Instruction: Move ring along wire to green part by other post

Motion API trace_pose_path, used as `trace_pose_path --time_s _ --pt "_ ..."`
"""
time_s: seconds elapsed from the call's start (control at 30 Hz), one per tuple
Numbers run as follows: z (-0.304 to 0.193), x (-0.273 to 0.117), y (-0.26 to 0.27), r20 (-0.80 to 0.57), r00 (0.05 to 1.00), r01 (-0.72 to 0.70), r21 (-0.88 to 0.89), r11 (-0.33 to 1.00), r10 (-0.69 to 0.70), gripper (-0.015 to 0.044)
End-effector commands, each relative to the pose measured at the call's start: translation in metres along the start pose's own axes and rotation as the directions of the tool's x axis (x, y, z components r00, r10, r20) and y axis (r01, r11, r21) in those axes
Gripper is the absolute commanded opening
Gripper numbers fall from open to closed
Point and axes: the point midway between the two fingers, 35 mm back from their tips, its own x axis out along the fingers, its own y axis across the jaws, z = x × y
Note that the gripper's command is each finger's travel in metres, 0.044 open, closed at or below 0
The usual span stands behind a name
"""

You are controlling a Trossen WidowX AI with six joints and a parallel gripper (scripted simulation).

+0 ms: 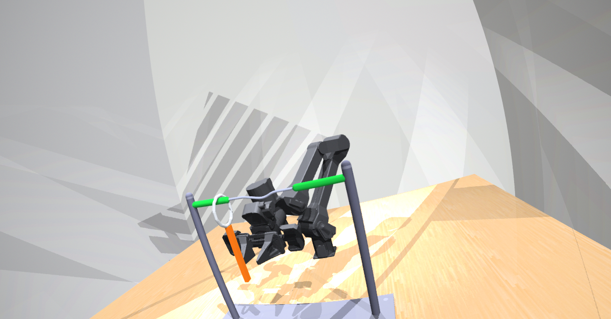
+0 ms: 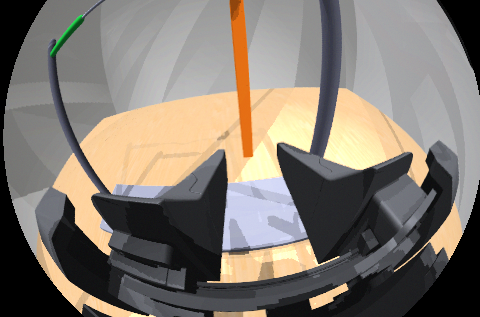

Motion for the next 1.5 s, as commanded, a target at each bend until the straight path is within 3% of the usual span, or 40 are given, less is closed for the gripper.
trace_pose_path --time_s 0.0,1.47 --pt "0.005 0.006 -0.002 0.007 1.000 0.004 0.002 1.000 -0.004 0.0160" --pt "0.002 0.069 0.000 0.012 1.000 0.004 0.003 1.000 -0.004 0.0160"
